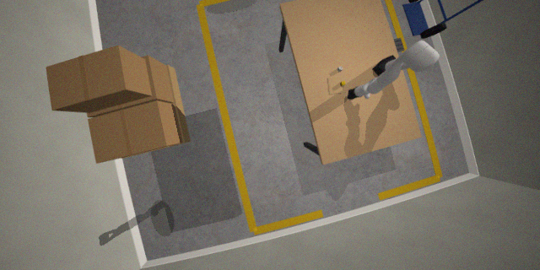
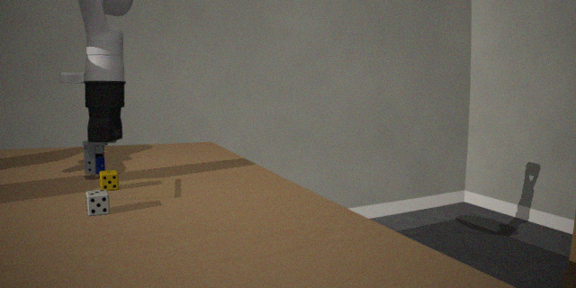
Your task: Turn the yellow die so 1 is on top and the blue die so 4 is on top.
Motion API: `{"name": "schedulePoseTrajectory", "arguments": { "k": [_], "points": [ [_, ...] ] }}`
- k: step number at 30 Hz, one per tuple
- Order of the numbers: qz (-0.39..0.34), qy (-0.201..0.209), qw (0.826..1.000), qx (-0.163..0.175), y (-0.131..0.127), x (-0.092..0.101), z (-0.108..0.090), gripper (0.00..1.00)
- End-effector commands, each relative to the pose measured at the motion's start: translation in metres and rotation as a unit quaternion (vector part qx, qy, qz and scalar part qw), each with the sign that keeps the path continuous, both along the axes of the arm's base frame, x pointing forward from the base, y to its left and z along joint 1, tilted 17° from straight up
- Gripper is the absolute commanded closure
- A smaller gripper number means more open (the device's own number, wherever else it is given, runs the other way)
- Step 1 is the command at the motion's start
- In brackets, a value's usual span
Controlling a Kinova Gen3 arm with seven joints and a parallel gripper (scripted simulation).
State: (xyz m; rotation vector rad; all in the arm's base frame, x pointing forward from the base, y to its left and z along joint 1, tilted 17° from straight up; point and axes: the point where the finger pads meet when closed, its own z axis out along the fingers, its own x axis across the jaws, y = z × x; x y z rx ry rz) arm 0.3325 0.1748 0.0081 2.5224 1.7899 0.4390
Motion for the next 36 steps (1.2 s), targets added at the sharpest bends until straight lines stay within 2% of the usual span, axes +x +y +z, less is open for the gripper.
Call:
{"name": "schedulePoseTrajectory", "arguments": {
  "k": [1, 36],
  "points": [
    [0.002, -0.004, 1.0, 0.0, 0.001, 0.001, 0.005, 0.43],
    [0.002, -0.004, 1.0, 0.0, -0.002, -0.005, 0.028, 0.43]
  ]
}}
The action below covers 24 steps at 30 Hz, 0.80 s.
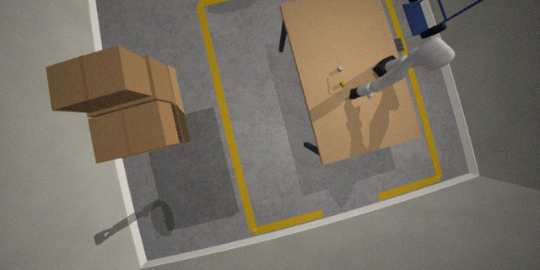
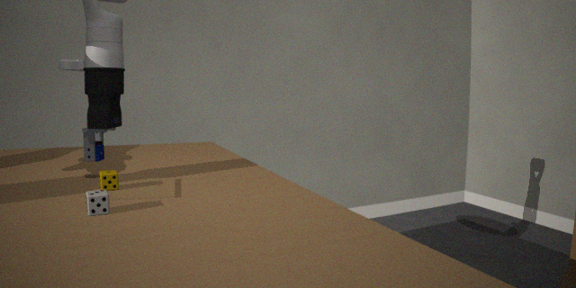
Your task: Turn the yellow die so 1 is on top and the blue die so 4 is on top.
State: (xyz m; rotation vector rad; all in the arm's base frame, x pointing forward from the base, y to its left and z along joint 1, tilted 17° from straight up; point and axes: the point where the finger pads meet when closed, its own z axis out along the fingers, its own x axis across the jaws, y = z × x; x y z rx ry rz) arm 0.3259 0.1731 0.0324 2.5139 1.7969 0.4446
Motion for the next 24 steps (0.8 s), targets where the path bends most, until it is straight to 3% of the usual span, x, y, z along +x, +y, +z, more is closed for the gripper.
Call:
{"name": "schedulePoseTrajectory", "arguments": {
  "k": [1, 24],
  "points": [
    [-0.001, -0.001, 1.0, 0.0, -0.001, 0.001, 0.005, 0.43],
    [-0.001, -0.001, 1.0, 0.0, -0.006, -0.008, 0.04, 0.43]
  ]
}}
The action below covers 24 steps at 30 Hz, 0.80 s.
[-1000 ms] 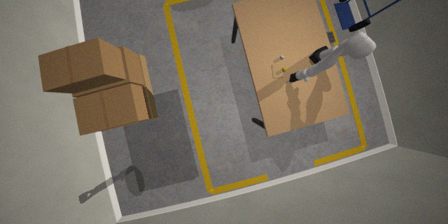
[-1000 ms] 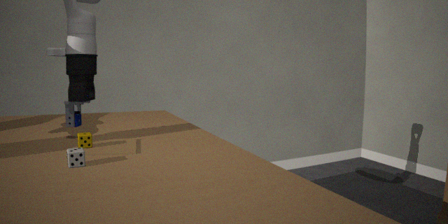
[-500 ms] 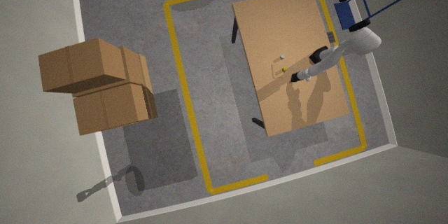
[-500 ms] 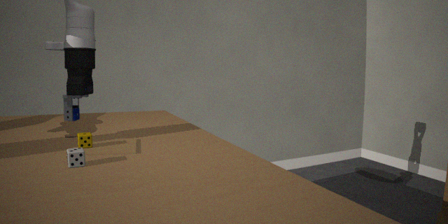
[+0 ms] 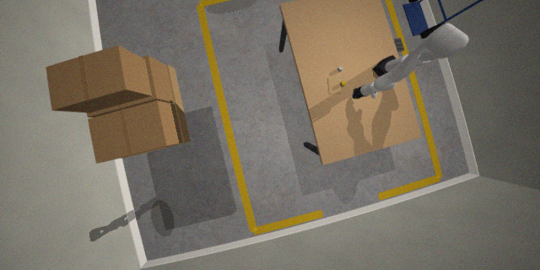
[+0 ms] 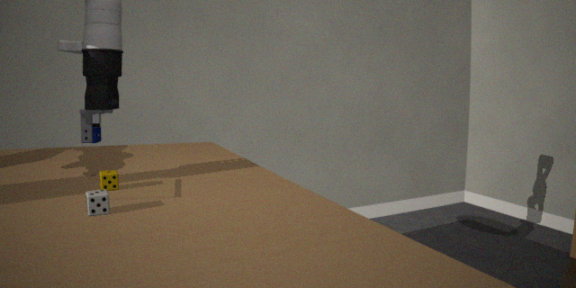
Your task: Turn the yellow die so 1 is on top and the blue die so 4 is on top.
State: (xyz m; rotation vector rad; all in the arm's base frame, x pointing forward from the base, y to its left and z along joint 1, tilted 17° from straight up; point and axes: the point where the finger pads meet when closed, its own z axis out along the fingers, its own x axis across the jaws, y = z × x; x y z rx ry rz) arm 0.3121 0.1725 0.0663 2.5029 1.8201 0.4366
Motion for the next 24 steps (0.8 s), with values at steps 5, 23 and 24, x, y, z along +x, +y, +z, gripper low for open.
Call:
{"name": "schedulePoseTrajectory", "arguments": {
  "k": [5, 23, 24],
  "points": [
    [-0.009, -0.004, 1.0, 0.002, -0.006, 0.005, 0.011, 0.43],
    [-0.009, -0.004, 1.0, 0.002, -0.009, 0.001, 0.027, 0.43],
    [-0.009, -0.004, 1.0, 0.002, -0.009, 0.001, 0.027, 0.43]
  ]
}}
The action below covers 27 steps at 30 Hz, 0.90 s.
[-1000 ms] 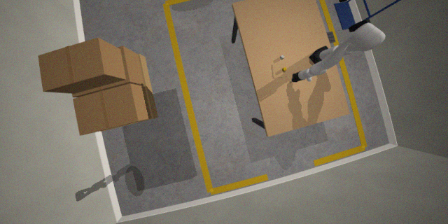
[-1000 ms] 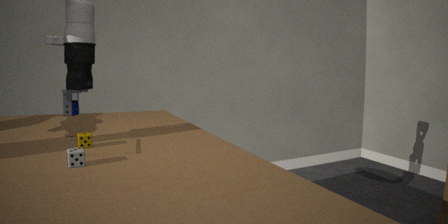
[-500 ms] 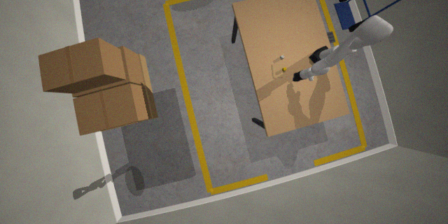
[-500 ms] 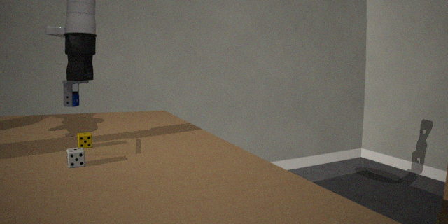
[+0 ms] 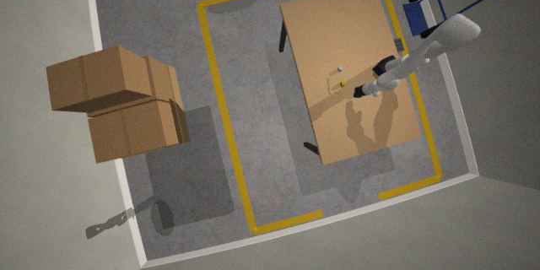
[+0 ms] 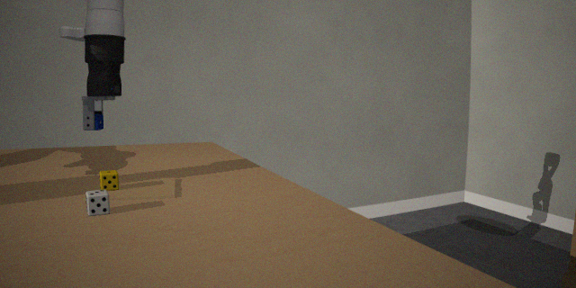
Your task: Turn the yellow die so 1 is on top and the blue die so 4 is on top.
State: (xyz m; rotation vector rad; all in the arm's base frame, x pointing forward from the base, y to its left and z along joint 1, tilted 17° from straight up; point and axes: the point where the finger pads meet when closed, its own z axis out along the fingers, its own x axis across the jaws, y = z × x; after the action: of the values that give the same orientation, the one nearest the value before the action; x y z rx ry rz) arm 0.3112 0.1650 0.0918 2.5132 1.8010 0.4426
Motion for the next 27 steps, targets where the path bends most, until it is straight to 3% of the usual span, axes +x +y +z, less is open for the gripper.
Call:
{"name": "schedulePoseTrajectory", "arguments": {
  "k": [1, 27],
  "points": [
    [-0.003, -0.002, 1.0, 0.0, -0.0015, 0.0016, 0.0023, 0.43],
    [0.004, -0.003, 1.0, -0.001, -0.0017, 0.0013, 0.0034, 0.43]
  ]
}}
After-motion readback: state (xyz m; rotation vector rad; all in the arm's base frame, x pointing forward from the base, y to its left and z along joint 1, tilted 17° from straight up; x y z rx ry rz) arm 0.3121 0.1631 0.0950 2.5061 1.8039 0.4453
